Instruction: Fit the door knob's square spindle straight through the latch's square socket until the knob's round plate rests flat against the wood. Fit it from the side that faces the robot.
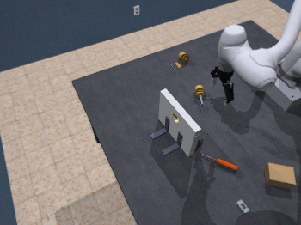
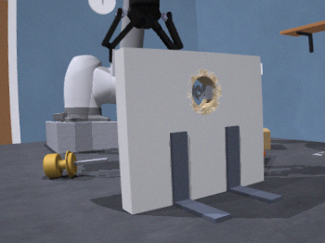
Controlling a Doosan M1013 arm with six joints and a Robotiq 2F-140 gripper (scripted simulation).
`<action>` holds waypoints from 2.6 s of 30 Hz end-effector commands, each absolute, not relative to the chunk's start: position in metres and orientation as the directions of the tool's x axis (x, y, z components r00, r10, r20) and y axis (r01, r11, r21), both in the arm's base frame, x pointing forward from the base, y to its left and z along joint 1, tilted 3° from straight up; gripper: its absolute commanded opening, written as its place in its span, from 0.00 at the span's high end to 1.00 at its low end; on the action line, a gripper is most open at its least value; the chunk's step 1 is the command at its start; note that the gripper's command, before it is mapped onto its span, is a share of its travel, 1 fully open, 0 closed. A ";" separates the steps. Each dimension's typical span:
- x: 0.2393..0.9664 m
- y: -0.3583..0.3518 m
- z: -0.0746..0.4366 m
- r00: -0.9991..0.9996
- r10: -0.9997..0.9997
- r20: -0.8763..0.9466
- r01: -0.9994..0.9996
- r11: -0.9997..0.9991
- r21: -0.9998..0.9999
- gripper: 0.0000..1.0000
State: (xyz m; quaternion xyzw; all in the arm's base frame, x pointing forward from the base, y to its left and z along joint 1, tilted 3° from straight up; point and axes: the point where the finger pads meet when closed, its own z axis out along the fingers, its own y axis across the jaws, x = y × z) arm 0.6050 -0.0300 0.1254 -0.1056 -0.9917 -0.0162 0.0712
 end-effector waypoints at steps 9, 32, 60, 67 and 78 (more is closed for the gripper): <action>0.540 -0.223 0.060 -0.997 0.065 0.033 0.067 0.996 0.058 0.00; 0.529 -0.240 0.054 -0.999 0.044 0.020 0.045 0.998 0.054 0.43; 0.519 -0.233 0.032 -0.942 -0.333 -0.049 -0.329 0.942 -0.066 0.43; 0.518 -0.232 0.030 -0.888 -0.456 -0.061 -0.448 0.887 -0.113 0.43; 0.513 -0.229 0.020 -0.806 -0.588 -0.068 -0.572 0.803 -0.167 0.43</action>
